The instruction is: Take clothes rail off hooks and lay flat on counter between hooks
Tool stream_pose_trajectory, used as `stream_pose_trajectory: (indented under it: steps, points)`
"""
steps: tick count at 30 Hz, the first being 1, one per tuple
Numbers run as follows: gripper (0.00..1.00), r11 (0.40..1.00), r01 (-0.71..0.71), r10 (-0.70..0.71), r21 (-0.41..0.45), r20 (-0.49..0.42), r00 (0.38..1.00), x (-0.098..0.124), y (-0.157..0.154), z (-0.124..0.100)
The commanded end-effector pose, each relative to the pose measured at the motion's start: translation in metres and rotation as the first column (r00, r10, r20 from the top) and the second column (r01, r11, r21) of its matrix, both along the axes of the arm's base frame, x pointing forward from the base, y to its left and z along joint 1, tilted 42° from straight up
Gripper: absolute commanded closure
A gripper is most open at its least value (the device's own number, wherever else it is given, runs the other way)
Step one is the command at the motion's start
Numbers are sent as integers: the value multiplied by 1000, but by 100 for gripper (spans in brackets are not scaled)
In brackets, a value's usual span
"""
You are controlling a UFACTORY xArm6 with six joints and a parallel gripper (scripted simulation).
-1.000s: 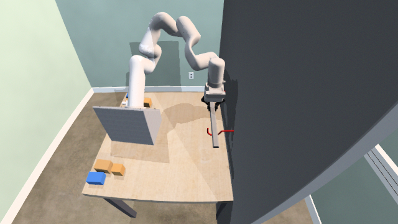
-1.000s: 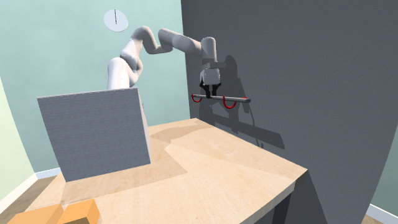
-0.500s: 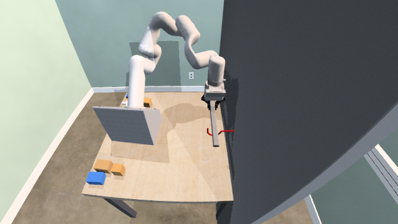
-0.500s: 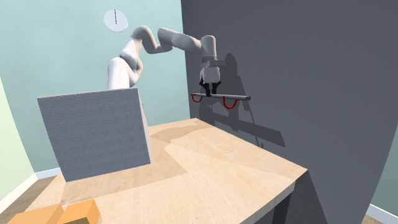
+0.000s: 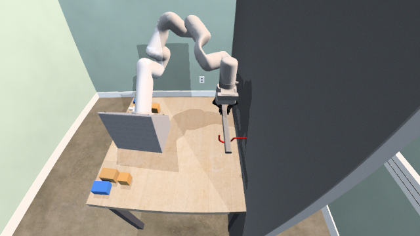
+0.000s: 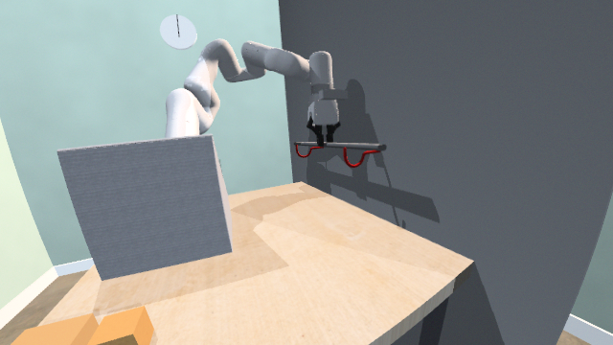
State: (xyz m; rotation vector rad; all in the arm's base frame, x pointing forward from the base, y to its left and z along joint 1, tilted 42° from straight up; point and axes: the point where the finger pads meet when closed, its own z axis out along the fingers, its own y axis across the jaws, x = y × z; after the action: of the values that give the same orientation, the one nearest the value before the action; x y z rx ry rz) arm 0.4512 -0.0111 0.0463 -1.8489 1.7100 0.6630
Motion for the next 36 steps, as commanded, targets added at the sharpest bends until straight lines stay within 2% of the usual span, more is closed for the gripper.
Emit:
stream_pose_trajectory:
  steps: [1,36]
  points:
    - [100,1000,1,-1,-1,3,1000,1,-2,2]
    - [100,1000,1,-1,-2,3,1000,1,-16,18]
